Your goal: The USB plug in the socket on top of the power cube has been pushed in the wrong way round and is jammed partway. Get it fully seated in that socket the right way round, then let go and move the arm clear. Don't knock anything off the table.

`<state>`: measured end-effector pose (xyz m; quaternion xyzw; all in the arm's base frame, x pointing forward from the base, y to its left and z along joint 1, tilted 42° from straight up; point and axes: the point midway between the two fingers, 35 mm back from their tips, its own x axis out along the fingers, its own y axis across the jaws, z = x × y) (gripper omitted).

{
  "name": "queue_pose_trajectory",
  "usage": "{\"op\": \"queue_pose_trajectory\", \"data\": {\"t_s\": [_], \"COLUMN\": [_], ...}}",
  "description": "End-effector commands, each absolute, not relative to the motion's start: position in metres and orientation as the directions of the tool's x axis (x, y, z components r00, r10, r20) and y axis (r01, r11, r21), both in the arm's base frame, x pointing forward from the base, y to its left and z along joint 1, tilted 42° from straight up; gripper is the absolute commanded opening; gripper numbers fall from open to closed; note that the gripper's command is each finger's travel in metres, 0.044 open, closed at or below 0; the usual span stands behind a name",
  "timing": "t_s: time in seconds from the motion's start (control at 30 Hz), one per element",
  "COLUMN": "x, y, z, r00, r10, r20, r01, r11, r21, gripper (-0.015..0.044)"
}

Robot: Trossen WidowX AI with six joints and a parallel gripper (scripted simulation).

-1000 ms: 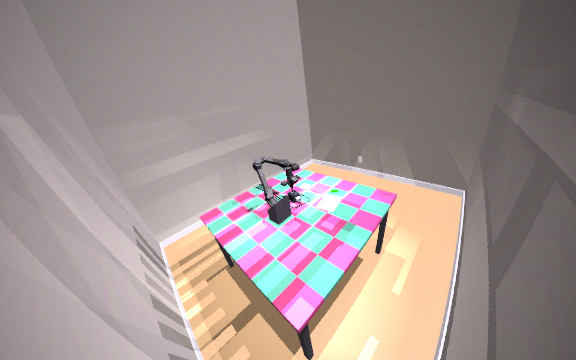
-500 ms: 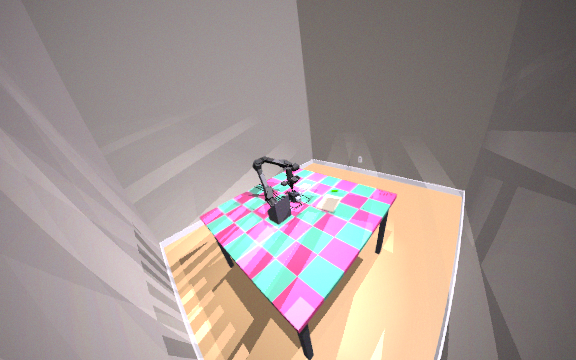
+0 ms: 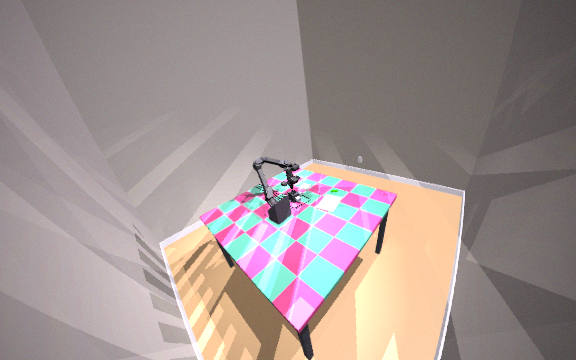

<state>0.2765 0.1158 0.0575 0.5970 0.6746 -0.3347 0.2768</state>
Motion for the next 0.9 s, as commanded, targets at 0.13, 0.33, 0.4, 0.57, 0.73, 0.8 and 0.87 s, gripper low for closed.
{"op": "queue_pose_trajectory", "data": {"t_s": [0.13,0.33,0.4,0.57,0.73,0.8,0.87], "x": [0.2767,0.2766,0.2766,0.2765,0.2764,0.2764,0.2764], "y": [0.1163,0.1167,0.1169,0.1173,0.1177,0.1179,0.118], "z": [0.056,0.0555,0.0553,0.0549,0.0544,0.0543,0.0541], "r00": [-0.133,-0.133,-0.133,-0.133,-0.133,-0.133,-0.133], "r10": [0.618,0.618,0.618,0.618,0.618,0.618,0.618], "r20": [-0.775,-0.775,-0.775,-0.775,-0.774,-0.774,-0.774], "r01": [0.991,0.991,0.991,0.991,0.991,0.991,0.991], "r11": [0.058,0.058,0.058,0.058,0.058,0.058,0.058], "r21": [-0.124,-0.124,-0.124,-0.124,-0.124,-0.124,-0.124], "gripper": [0.0,0.0,0.0,0.0,0.0,0.0,0.0]}}
